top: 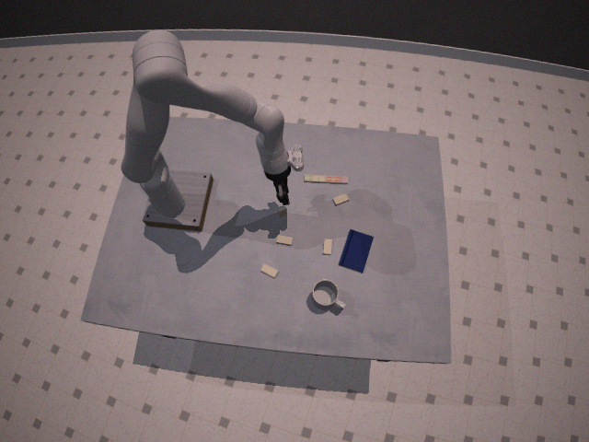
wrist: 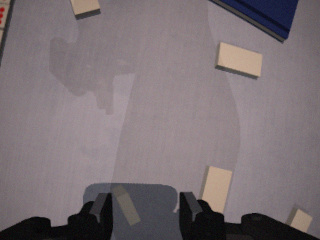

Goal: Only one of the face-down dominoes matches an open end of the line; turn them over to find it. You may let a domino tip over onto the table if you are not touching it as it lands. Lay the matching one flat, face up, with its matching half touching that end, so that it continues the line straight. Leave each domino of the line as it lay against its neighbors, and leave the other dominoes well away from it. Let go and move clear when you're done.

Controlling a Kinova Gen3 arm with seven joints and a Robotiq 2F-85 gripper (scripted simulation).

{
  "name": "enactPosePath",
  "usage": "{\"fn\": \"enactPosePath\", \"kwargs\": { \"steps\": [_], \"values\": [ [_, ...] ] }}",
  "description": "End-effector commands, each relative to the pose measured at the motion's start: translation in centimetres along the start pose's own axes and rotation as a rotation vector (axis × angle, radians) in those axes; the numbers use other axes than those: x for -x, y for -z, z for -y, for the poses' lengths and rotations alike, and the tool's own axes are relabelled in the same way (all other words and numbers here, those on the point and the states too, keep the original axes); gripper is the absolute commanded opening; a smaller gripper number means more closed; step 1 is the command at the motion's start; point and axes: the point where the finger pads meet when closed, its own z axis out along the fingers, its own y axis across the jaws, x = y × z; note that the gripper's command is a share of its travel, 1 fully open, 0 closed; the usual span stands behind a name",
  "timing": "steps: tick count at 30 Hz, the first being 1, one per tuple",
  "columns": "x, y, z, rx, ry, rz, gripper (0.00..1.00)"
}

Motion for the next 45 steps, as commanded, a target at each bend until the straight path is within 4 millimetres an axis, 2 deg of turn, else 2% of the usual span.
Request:
{"fn": "enactPosePath", "kwargs": {
  "steps": [1, 45],
  "values": [
    [-0.08, 0.01, -0.05, -0.013, 0.019, 0.02, 0.47],
    [-0.36, 0.16, -0.05, -0.128, 0.155, 0.152, 0.47]
  ]
}}
